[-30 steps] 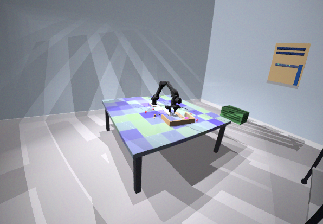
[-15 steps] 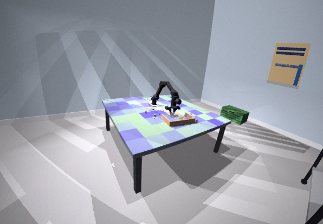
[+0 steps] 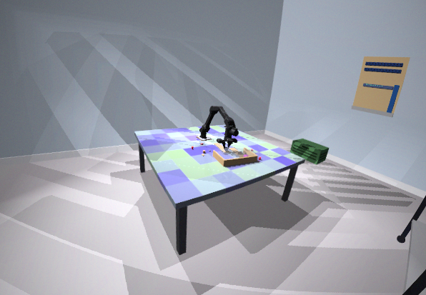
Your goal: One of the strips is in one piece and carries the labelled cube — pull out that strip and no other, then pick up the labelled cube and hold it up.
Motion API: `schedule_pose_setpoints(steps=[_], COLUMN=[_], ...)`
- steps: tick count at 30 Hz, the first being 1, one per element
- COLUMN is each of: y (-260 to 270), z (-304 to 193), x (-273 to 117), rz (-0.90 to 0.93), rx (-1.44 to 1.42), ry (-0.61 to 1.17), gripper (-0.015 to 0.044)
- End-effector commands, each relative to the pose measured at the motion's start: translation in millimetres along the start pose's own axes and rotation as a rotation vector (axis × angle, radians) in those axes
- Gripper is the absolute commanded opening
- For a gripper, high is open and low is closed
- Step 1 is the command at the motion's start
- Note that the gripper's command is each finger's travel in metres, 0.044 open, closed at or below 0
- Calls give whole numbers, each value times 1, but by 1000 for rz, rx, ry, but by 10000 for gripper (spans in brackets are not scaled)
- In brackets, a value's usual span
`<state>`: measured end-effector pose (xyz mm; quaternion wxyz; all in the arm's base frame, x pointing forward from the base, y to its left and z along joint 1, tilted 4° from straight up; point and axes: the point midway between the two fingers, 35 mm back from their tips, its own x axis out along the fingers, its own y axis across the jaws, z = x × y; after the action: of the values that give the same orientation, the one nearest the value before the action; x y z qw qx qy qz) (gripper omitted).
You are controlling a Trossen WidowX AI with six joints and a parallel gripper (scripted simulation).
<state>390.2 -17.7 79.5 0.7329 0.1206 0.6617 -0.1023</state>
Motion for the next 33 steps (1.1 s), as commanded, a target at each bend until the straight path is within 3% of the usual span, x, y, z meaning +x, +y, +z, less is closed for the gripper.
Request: schedule_pose_setpoints(steps=[1,10,25,33], y=[-4,-13,-24,-25], z=[-15,-46,-85,-87], x=[-12,-32,-32,-50], rz=[1,3,2,2], rx=[-3,-6,-6,-6], ry=[2,6,9,9], gripper=[0,0,0,0])
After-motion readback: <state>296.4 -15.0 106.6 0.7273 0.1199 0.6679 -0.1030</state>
